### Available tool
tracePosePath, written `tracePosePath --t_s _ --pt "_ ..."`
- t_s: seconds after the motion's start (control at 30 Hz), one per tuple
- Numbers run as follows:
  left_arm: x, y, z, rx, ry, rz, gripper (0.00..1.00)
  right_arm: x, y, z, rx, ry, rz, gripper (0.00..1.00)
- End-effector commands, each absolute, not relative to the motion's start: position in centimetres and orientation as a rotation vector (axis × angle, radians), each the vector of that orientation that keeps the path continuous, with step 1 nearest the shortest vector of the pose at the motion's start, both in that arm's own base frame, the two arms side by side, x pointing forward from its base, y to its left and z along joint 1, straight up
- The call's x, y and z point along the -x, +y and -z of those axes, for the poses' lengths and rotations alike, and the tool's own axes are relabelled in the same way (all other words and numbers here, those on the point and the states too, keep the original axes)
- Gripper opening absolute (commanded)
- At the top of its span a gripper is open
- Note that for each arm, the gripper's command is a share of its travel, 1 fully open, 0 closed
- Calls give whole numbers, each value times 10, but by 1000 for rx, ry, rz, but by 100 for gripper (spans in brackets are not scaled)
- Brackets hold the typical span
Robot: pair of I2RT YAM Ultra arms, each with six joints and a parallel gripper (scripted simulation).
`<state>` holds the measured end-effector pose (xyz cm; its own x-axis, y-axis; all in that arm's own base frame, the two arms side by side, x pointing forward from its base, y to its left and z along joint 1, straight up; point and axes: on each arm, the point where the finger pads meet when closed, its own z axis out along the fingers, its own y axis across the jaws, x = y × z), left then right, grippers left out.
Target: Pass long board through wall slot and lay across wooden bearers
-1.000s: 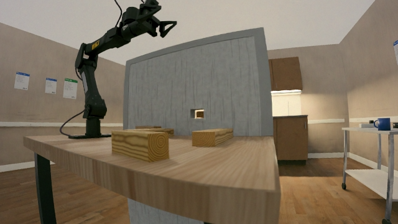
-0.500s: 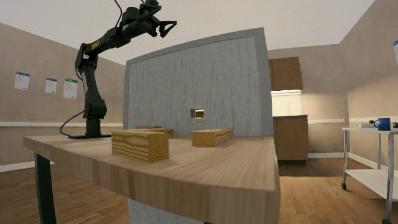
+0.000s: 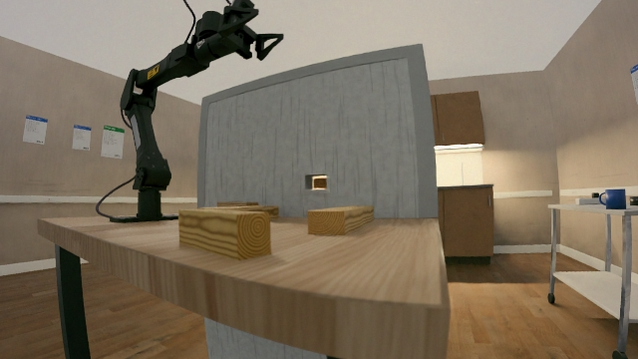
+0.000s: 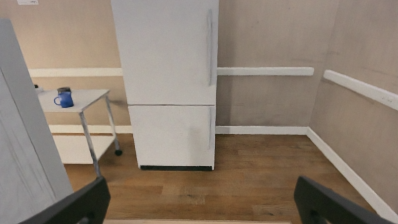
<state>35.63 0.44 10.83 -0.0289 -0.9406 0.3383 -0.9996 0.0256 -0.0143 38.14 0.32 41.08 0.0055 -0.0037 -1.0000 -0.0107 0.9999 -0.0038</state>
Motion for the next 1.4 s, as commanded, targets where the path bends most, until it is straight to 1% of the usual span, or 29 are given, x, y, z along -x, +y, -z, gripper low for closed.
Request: tracePosePath --t_s 0.0,0.63,0.73,0.8,0.9,1.2,1.3,1.37 --pt "-359 -7 -128 -1997 -2079 -449 0 -372 0 -438 -2 1509 0 100" --pt "-353 -20 -123 -1994 -2065 -436 0 -372 0 -438 -2 1509 0 100" --pt "-362 -21 -130 -2004 -2088 -470 0 -372 0 -438 -2 1509 0 100" --pt "-352 -23 -122 -1994 -2062 -433 0 -372 0 -438 -2 1509 0 100" --pt "-362 -25 -131 -2001 -2091 -472 0 -372 0 -438 -2 1509 0 100" --pt "-350 -30 -119 -1992 -2058 -427 0 -372 0 -438 -2 1509 0 100" --pt "-366 -30 -140 -2004 -2102 -490 0 -372 0 -438 -2 1509 0 100" --pt "-370 -31 -139 -2010 -2107 -503 0 -372 0 -438 -2 1509 0 100"
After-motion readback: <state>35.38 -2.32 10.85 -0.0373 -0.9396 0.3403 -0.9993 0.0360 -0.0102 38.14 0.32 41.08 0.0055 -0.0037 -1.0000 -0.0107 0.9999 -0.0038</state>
